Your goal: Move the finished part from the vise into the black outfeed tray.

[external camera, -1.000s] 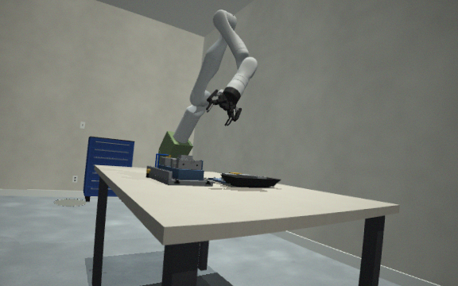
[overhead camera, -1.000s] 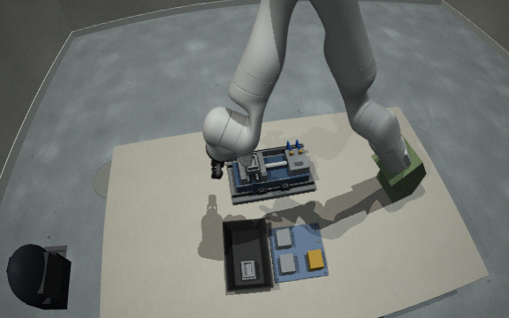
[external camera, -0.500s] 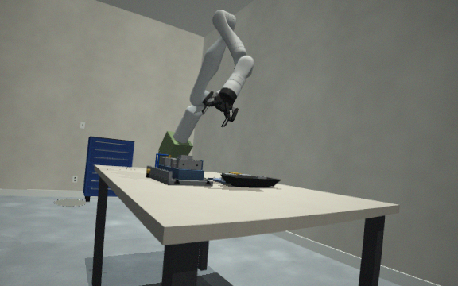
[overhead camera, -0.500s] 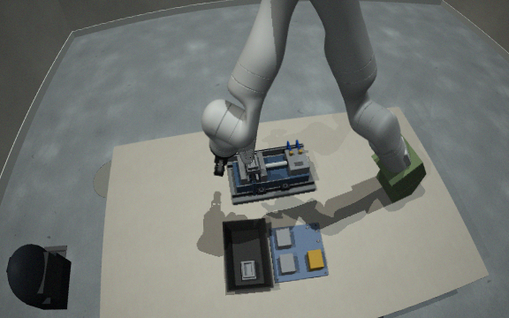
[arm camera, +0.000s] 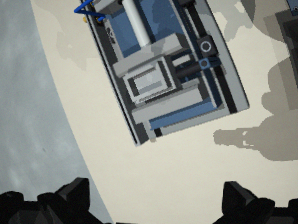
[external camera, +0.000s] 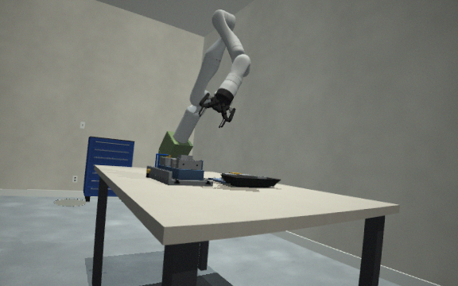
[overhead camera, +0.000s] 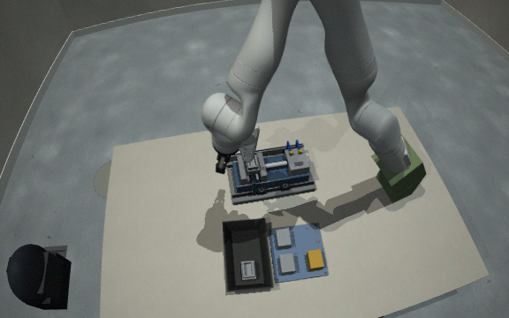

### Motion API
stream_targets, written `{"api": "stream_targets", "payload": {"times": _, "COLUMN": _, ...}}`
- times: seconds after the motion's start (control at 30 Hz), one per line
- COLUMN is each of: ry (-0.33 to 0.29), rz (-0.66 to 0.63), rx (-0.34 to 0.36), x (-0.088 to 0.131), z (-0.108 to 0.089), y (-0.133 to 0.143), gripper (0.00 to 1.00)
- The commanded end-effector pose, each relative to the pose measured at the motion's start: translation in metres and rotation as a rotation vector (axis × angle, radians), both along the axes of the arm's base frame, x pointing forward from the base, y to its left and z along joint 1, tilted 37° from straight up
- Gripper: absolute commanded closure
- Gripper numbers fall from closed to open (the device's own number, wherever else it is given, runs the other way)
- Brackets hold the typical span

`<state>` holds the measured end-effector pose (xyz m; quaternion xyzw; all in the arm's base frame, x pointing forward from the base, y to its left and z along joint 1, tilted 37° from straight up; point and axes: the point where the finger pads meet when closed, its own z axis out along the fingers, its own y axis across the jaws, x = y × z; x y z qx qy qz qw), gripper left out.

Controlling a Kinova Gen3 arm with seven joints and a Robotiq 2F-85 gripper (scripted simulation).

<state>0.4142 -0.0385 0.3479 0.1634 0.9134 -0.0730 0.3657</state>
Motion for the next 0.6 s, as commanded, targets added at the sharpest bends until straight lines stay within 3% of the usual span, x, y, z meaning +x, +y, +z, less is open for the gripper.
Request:
{"api": "stream_targets", "payload": {"times": 0.0, "ry": 0.012, "rz": -0.007, "rx": 0.029, "x": -0.003, "z": -0.006, "y": -0.002, "gripper": 0.0}}
{"api": "stream_targets", "payload": {"times": 0.17, "ry": 0.012, "rz": -0.007, "rx": 0.029, "x": -0.003, "z": -0.006, "y": -0.002, "gripper": 0.0}}
{"api": "stream_targets", "payload": {"times": 0.2, "ry": 0.024, "rz": -0.033, "rx": 0.08, "x": -0.006, "z": -0.013, "y": -0.006, "gripper": 0.0}}
{"api": "stream_targets", "payload": {"times": 0.47, "ry": 0.024, "rz": -0.033, "rx": 0.08, "x": -0.006, "z": -0.013, "y": -0.006, "gripper": 0.0}}
{"api": "stream_targets", "payload": {"times": 0.5, "ry": 0.036, "rz": -0.06, "rx": 0.131, "x": -0.009, "z": -0.02, "y": -0.008, "gripper": 0.0}}
{"api": "stream_targets", "payload": {"times": 0.57, "ry": 0.036, "rz": -0.06, "rx": 0.131, "x": -0.009, "z": -0.02, "y": -0.008, "gripper": 0.0}}
